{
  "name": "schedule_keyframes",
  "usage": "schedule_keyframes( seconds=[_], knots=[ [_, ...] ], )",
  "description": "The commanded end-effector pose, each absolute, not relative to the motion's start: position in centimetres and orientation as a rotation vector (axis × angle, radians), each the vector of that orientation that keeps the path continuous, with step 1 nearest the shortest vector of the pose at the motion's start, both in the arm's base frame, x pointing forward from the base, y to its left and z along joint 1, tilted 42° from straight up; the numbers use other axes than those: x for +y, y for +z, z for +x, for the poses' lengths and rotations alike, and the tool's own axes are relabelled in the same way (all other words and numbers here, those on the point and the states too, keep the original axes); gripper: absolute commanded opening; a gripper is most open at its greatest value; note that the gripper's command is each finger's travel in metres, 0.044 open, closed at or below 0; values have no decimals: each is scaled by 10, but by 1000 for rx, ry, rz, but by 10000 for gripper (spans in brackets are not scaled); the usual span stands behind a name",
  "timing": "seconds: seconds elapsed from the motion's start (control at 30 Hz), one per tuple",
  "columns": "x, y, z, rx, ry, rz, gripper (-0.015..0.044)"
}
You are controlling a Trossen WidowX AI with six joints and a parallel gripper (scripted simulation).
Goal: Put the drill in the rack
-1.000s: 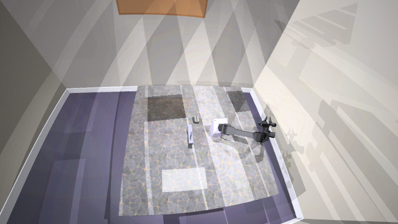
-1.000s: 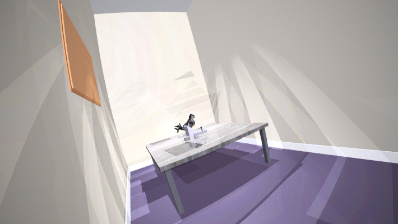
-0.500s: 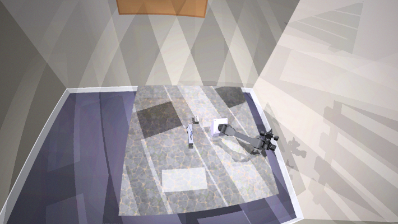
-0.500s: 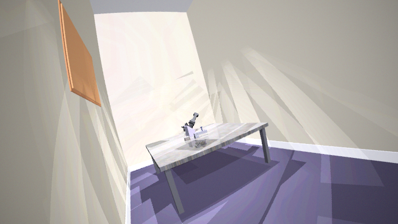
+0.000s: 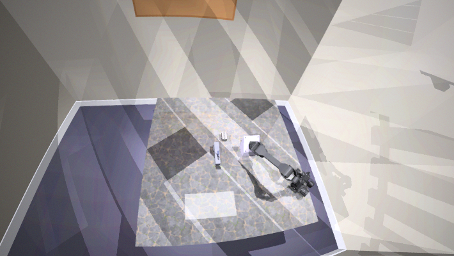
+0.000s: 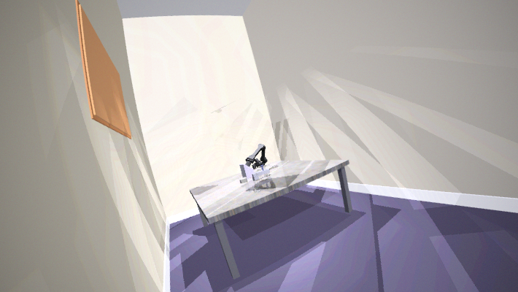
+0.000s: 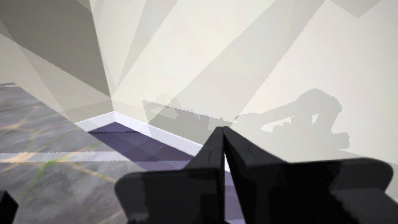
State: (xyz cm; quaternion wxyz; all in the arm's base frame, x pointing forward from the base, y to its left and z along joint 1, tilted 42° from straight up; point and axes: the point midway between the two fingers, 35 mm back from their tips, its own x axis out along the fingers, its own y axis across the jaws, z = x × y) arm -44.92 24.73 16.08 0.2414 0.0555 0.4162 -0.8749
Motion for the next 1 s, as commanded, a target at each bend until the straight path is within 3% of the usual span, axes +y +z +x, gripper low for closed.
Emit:
schedule_keyframes(
  seconds=[0.0,0.57,0.83,0.97],
  knots=[
    [290,189,-412,1130,-2541,248,0],
    [425,296,-202,1148,-3195,632,0],
    [453,325,-77,1115,-3523,871,0],
    [453,323,-26,904,-3721,959,0]
  ],
)
